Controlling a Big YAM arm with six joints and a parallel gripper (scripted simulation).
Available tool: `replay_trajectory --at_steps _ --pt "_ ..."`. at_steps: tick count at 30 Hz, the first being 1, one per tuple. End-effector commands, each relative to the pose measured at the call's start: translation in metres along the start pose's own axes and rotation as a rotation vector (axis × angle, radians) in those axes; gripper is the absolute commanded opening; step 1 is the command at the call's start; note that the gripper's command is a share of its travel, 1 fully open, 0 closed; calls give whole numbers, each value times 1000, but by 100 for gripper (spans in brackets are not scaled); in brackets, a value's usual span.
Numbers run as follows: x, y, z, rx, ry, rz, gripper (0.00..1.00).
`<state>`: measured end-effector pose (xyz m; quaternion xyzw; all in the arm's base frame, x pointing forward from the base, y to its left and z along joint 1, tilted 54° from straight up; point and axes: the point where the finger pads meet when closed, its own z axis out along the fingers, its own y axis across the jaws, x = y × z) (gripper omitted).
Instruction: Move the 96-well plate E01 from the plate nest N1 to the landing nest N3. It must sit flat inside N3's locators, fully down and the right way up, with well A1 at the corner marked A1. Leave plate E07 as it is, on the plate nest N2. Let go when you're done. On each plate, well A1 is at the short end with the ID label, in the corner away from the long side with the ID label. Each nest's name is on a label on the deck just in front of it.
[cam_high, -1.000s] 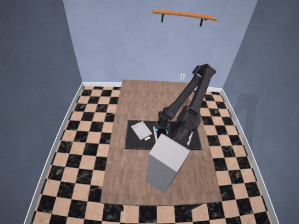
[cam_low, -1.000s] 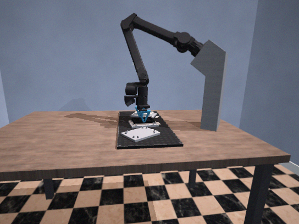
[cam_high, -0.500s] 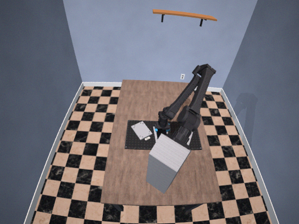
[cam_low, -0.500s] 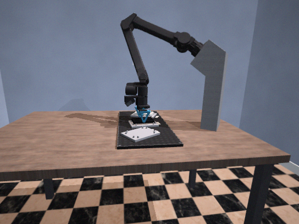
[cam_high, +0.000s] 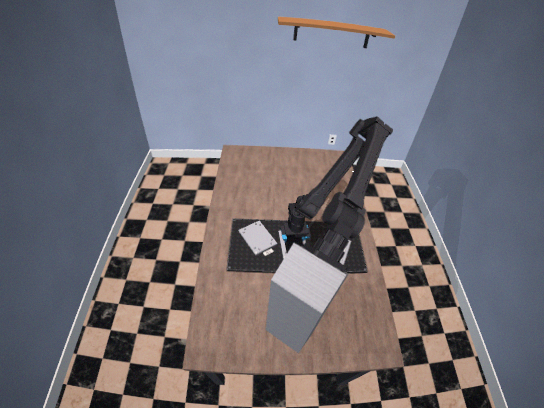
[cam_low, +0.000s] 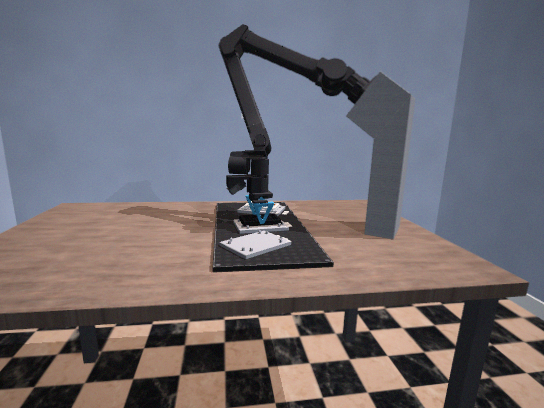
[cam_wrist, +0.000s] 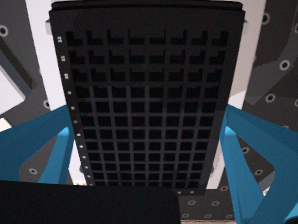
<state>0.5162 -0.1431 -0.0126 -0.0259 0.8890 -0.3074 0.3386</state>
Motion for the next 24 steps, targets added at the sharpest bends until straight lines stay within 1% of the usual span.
replay_trajectory --at_steps 1,24 --pt "6 -4 7 6 6 2 0" --pt "7 -4 10 6 8 1 0"
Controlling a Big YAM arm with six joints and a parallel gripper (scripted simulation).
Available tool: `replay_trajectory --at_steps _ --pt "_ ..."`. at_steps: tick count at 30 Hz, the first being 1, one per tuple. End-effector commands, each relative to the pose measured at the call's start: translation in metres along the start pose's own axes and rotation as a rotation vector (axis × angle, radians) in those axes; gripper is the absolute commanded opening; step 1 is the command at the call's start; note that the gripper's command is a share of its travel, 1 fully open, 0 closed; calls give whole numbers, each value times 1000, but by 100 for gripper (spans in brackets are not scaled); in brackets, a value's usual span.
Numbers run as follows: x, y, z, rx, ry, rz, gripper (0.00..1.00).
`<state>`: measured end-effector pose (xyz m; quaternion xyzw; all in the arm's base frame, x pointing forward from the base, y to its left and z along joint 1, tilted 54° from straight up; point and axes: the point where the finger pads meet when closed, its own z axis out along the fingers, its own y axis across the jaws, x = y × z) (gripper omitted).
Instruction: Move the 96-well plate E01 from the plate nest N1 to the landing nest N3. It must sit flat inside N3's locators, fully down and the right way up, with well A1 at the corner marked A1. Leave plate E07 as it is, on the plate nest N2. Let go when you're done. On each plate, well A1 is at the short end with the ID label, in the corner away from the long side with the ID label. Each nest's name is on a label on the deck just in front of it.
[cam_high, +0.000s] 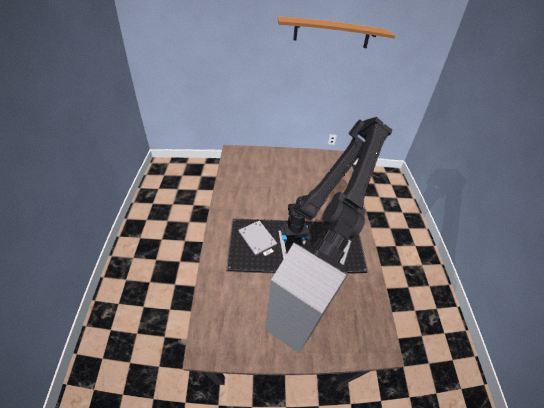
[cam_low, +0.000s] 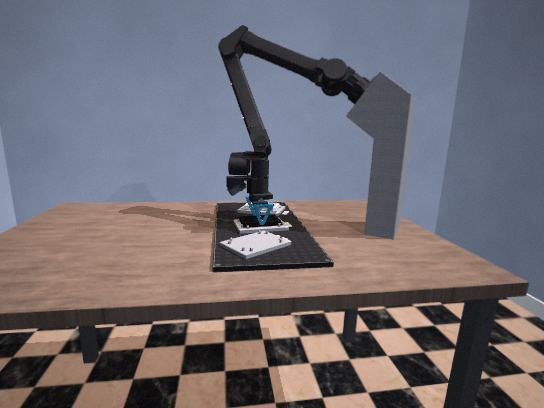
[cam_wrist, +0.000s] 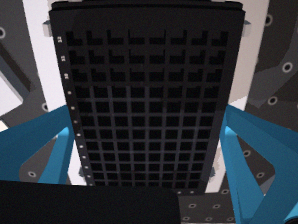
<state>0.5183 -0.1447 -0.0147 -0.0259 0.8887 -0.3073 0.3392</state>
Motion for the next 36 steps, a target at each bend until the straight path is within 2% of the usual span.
replay_trajectory --at_steps 1,36 --pt "7 -4 7 6 9 1 0" --pt "8 -4 9 5 10 0 0"
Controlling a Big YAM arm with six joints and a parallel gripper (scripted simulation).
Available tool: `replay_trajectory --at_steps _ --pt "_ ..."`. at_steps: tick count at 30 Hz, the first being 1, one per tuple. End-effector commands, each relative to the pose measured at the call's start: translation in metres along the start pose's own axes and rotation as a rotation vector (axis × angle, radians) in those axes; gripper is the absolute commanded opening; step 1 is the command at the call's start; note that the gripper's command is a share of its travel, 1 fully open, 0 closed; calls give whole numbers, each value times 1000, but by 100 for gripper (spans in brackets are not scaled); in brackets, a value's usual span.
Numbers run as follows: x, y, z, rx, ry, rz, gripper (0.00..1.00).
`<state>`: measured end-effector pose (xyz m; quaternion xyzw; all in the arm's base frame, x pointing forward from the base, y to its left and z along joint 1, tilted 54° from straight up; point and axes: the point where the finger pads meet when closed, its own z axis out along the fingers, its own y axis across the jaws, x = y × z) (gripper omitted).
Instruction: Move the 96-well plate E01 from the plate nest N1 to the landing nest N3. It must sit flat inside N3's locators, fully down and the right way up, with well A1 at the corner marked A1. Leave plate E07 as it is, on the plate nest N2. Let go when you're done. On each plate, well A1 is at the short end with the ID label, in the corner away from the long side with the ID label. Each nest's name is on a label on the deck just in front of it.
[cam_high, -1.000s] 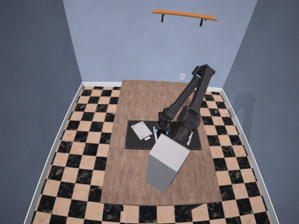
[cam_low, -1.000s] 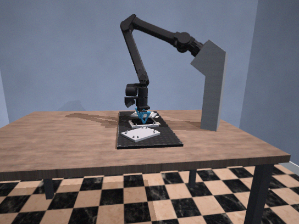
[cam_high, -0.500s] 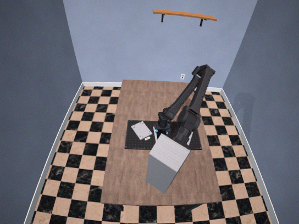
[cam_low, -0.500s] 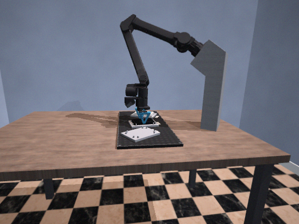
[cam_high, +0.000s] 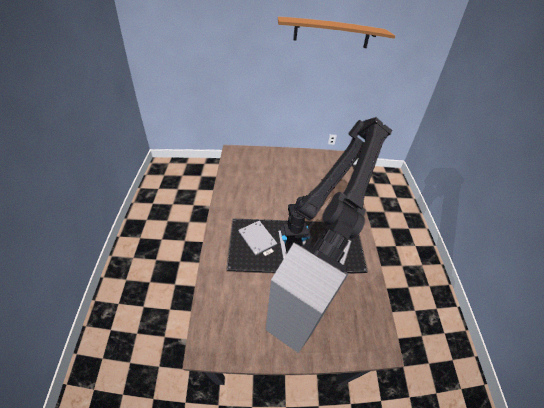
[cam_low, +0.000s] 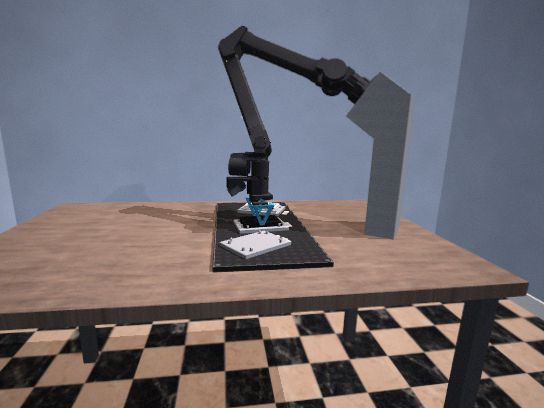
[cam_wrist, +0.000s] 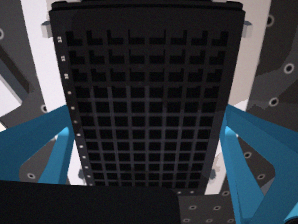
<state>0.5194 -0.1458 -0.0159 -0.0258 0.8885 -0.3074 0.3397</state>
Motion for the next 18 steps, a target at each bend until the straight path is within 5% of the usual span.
replay_trajectory --at_steps 1,18 --pt "8 -4 7 5 10 -1 0" --pt "10 -3 6 3 13 -2 0"
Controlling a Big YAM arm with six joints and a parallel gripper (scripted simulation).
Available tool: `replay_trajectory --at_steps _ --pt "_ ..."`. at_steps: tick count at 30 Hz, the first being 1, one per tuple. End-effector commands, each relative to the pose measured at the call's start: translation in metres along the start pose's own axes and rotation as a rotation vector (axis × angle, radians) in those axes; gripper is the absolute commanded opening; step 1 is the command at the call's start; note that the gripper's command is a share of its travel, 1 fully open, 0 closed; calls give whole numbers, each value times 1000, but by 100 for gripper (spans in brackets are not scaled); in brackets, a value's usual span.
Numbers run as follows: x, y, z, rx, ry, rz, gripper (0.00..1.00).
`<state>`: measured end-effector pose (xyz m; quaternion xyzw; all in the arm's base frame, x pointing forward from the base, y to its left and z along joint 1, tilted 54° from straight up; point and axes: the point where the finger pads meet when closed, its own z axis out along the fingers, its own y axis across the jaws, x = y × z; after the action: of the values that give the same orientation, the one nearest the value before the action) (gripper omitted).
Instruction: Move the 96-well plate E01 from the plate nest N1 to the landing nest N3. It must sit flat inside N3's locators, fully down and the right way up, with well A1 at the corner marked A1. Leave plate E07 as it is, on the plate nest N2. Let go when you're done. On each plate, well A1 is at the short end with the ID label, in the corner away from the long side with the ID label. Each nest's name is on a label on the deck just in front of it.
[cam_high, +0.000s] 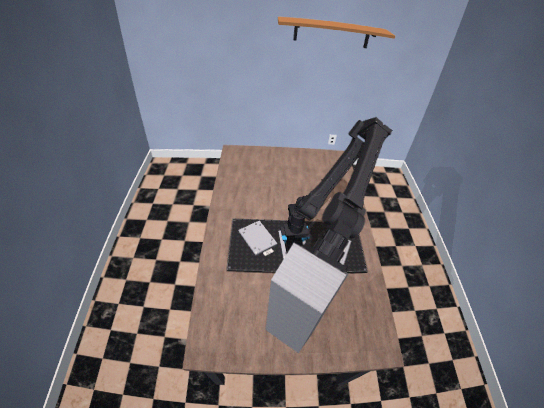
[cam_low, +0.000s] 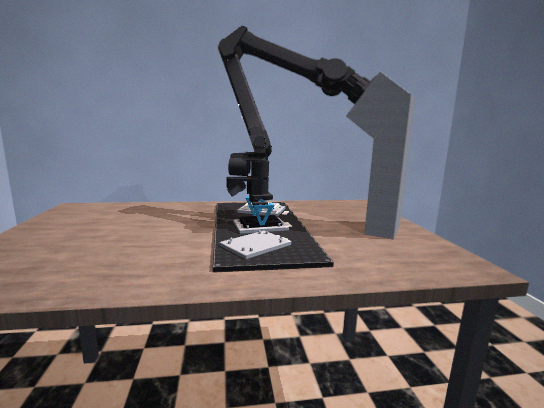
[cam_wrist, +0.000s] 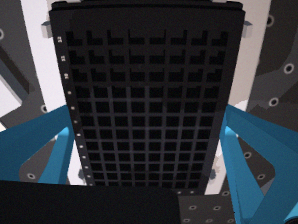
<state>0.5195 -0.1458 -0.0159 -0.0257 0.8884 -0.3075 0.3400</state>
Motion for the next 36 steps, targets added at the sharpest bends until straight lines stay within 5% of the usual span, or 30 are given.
replay_trajectory --at_steps 1,7,8,36 --pt "11 -3 6 3 14 -3 0" --pt "11 -3 6 3 14 -3 0" --pt "12 -3 6 2 15 -3 100" --pt "13 -2 6 1 22 -4 100"
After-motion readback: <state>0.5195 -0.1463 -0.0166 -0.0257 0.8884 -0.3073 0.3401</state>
